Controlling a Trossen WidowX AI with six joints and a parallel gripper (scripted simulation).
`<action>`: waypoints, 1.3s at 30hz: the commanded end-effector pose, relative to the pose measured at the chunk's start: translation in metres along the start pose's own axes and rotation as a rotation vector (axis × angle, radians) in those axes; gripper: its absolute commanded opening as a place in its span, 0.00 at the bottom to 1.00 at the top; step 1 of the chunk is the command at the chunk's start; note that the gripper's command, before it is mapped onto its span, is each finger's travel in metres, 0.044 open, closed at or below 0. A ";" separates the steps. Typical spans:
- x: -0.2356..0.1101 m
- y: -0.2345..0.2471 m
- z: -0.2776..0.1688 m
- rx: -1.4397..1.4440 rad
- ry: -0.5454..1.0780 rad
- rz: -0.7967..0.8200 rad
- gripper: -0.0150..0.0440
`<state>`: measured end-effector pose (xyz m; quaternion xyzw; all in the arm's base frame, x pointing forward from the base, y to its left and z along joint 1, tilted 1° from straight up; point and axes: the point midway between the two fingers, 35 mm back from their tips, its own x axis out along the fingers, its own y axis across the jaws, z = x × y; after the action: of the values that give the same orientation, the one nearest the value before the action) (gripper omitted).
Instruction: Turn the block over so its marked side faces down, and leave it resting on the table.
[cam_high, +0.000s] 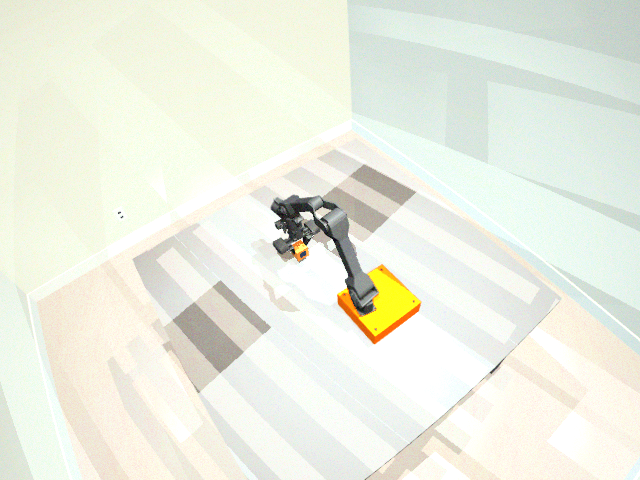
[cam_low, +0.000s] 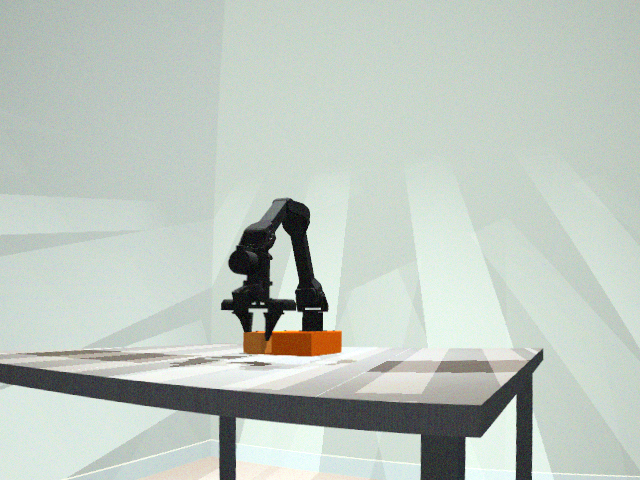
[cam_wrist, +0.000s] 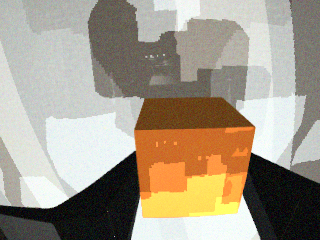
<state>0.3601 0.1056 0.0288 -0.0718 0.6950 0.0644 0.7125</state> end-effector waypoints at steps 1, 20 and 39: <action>-0.005 0.001 0.001 -0.002 -0.019 0.004 0.25; 0.003 0.001 0.003 -0.005 -0.306 0.002 0.25; 0.002 0.001 -0.004 -0.001 -0.526 0.005 0.25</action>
<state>0.3548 0.1060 0.0219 -0.0527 0.4989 0.0845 0.8609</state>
